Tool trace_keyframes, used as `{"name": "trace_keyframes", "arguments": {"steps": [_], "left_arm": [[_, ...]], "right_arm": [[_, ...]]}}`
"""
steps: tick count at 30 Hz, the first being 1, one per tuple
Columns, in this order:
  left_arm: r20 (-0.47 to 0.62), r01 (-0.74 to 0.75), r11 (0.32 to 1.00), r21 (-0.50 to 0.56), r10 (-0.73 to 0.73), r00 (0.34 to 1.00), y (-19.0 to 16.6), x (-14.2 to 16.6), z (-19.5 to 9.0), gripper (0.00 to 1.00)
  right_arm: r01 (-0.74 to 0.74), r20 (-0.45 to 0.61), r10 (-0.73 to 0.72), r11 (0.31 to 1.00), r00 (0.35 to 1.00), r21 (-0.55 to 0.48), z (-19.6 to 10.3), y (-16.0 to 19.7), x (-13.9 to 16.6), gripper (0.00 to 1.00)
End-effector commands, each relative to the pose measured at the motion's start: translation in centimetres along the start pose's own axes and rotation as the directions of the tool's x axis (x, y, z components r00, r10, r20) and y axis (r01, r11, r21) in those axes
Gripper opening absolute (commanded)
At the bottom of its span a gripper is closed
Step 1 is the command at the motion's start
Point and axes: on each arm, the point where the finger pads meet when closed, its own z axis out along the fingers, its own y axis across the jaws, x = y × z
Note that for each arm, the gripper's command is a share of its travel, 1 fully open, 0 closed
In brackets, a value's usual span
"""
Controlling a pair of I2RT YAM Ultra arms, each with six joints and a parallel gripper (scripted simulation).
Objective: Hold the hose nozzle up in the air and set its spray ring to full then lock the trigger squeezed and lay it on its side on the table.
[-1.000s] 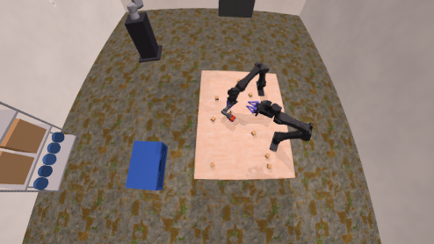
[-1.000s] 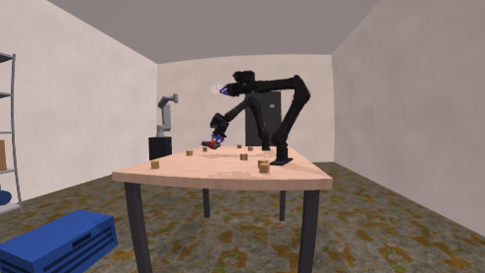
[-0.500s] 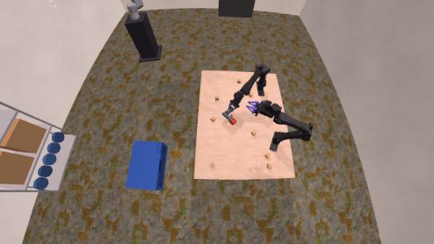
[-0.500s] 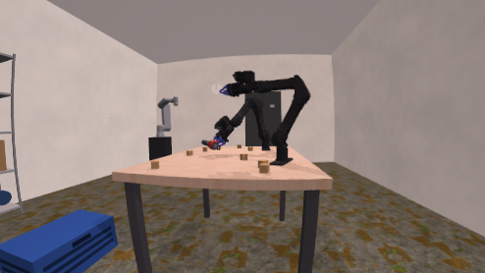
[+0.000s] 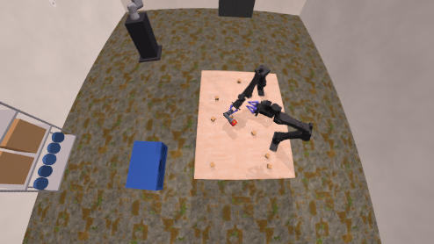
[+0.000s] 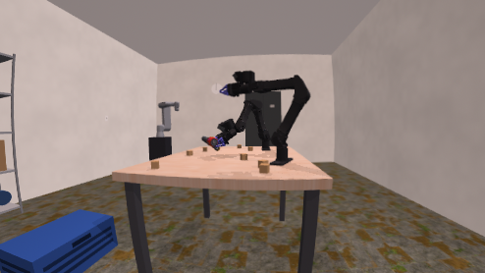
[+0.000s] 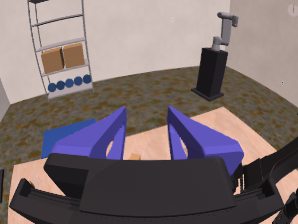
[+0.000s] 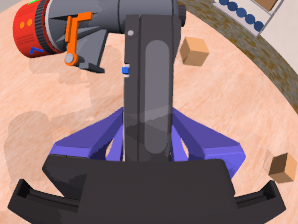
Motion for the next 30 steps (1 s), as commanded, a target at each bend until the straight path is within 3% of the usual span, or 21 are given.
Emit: {"name": "trace_keyframes", "arguments": {"steps": [1,2,3,7,10,15,17,21,22,27,29,30], "left_arm": [[0.032,-0.005,1.0,0.0,0.005,0.999,0.2,-1.5,0.0,0.37],[0.032,-0.005,1.0,0.0,0.005,0.999,0.2,-1.5,0.0,0.37],[0.032,-0.005,1.0,0.0,0.005,0.999,0.2,-1.5,0.0,0.37],[0.032,-0.005,1.0,0.0,0.005,0.999,0.2,-1.5,0.0,0.37],[0.032,-0.005,1.0,0.0,0.005,0.999,0.2,-1.5,0.0,0.37],[0.032,-0.005,1.0,0.0,0.005,0.999,0.2,-1.5,0.0,0.37],[0.032,-0.005,1.0,0.0,0.005,0.999,0.2,-1.5,0.0,0.37],[0.032,-0.005,1.0,0.0,0.005,0.999,0.2,-1.5,0.0,0.37],[0.032,-0.005,1.0,0.0,0.005,0.999,0.2,-1.5,0.0,0.37],[0.032,-0.005,1.0,0.0,0.005,0.999,0.2,-1.5,0.0,0.37],[0.032,-0.005,1.0,0.0,0.005,0.999,0.2,-1.5,0.0,0.37],[0.032,-0.005,1.0,0.0,0.005,0.999,0.2,-1.5,0.0,0.37]], "right_arm": [[-0.055,0.29,0.04,0.998,0.956,0.042,-0.9,0.1,-7.1,0.35],[-0.052,0.296,0.036,0.997,0.954,0.049,-0.7,-0.5,-8.1,0.35],[-0.05,0.307,0.035,0.998,0.951,0.038,-0.2,0.4,-6.5,0.35],[-0.062,0.335,0.047,0.997,0.941,0.036,-0.7,1.0,-5.6,0.35],[-0.095,0.41,0.07,0.995,0.909,0.04,-1.9,1.1,-8.0,0.35],[-0.147,0.466,0.114,0.989,0.877,0.034,-2.6,2.4,-5.5,0.35],[-0.154,0.503,0.122,0.988,0.856,0.023,-4.7,2.3,-7.9,0.35],[-0.189,0.532,0.153,0.982,0.833,0.014,-4.3,3.1,-5.8,0.35],[-0.183,0.549,0.149,0.983,0.823,0.008,-5.1,2.9,-7.8,0.35],[-0.204,0.599,0.164,0.979,0.783,-0.003,-4.9,3.3,-7.3,0.35],[-0.19,0.601,0.151,0.982,0.785,0.001,-4.9,3.4,-7.4,0.35],[-0.162,0.565,0.134,0.987,0.814,0.0,-4.6,4.0,-5.7,0.35]]}}
